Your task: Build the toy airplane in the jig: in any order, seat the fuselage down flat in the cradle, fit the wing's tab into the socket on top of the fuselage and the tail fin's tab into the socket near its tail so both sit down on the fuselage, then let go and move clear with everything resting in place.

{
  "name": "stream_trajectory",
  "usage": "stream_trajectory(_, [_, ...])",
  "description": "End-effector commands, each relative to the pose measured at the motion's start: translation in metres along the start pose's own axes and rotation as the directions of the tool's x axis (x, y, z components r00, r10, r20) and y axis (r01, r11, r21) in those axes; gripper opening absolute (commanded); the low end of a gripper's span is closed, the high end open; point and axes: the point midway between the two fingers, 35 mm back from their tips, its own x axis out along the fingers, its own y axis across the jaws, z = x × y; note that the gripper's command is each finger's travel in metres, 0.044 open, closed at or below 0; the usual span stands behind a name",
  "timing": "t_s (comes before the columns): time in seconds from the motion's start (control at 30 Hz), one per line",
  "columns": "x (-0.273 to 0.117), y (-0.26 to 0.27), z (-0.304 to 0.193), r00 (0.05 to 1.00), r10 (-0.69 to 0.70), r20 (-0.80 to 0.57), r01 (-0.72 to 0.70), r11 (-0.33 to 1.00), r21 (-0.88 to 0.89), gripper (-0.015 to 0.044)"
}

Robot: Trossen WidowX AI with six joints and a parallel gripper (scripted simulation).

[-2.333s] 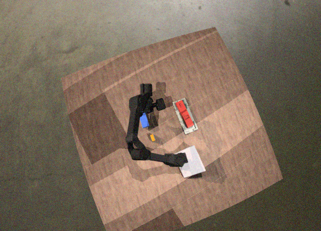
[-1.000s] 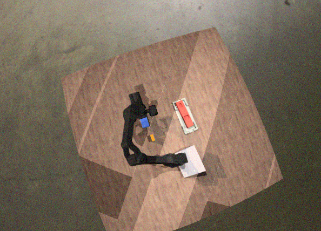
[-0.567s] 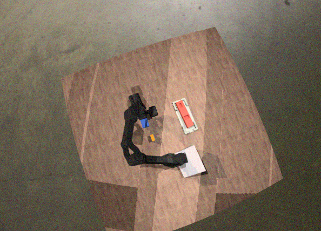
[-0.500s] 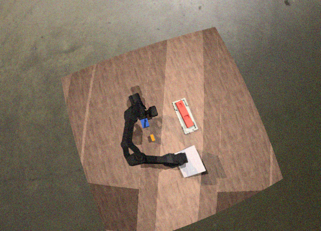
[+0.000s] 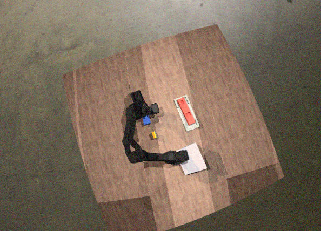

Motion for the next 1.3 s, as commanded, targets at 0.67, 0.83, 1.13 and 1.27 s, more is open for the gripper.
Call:
stream_trajectory(0.67, [-0.062, -0.001, 0.007, 1.000, -0.008, 0.000, 0.008, 1.000, 0.002, 0.0000])
stream_trajectory(0.83, [-0.077, -0.001, 0.007, 1.000, -0.008, 0.000, 0.008, 1.000, 0.002, 0.0000])
stream_trajectory(1.13, [-0.105, -0.001, 0.004, 1.000, -0.005, -0.001, 0.005, 1.000, 0.002, 0.0000])
stream_trajectory(1.27, [-0.118, -0.001, 0.002, 1.000, -0.003, -0.002, 0.003, 1.000, 0.003, 0.0000])
